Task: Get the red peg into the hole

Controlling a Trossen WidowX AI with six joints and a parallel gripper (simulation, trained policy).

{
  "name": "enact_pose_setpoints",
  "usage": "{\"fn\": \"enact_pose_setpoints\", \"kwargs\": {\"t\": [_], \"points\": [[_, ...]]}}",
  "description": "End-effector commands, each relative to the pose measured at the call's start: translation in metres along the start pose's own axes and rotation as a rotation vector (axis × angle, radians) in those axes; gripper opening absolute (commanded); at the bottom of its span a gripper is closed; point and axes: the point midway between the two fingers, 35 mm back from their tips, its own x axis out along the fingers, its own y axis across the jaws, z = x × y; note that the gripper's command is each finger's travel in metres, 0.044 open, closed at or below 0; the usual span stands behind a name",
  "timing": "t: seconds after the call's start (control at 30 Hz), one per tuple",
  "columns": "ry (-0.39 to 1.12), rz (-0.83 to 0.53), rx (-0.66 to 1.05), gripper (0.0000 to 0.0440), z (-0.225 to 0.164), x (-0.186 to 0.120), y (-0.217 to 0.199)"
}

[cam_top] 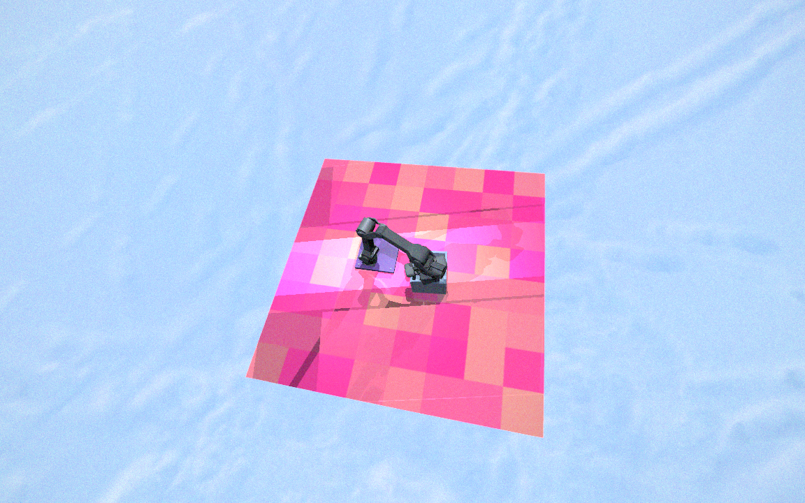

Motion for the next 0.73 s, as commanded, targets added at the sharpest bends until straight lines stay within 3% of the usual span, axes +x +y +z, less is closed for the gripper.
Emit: {"fn": "enact_pose_setpoints", "kwargs": {"t": [0.0,0.7], "points": [[0.032,0.025,-0.039,0.0165,0.014,0.011,0.01],[0.102,0.221,-0.093,0.016,0.017,-0.029,0.05]]}}
